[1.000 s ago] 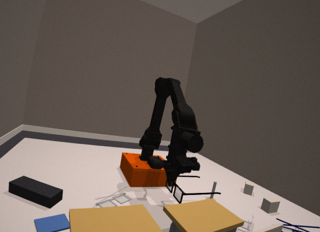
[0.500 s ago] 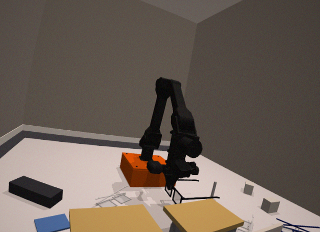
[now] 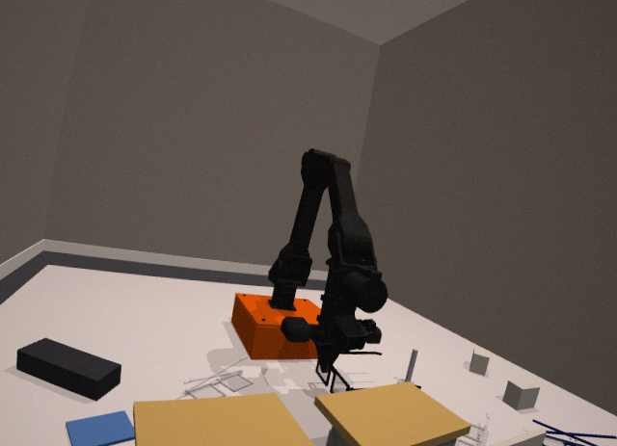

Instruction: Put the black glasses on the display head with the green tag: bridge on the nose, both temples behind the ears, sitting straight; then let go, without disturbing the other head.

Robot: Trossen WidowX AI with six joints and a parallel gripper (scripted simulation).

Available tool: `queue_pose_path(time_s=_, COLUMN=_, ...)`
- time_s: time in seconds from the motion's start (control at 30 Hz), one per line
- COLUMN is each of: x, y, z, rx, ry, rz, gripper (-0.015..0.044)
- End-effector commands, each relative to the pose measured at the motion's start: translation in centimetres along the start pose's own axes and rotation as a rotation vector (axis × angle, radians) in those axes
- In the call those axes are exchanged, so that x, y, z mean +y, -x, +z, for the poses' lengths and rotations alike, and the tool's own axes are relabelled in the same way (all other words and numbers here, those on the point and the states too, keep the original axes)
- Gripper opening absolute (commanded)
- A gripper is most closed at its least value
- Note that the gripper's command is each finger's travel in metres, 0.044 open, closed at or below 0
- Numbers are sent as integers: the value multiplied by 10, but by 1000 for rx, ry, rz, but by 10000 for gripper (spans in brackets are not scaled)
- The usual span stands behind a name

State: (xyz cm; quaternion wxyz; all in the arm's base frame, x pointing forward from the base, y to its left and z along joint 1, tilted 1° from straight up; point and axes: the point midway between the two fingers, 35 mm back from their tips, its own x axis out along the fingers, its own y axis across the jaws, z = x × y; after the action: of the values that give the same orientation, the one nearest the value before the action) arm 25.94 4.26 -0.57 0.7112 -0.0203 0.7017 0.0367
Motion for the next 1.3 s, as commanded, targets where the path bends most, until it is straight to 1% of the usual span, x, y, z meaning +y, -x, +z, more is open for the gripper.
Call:
queue_pose_path(time_s=0.0, x=0, y=-6, z=-3, rx=10, ry=1, rz=-2, gripper=0)
queue_pose_path(time_s=0.6, x=0, y=-21, z=-6, rx=10, ry=1, rz=-2, gripper=0)
queue_pose_path(time_s=0.73, x=0, y=-18, z=-4, rx=3, ry=1, rz=0, gripper=105)
queue_pose_path(time_s=1.27, x=5, y=-14, z=-5, rx=6, ry=1, rz=0, gripper=107)
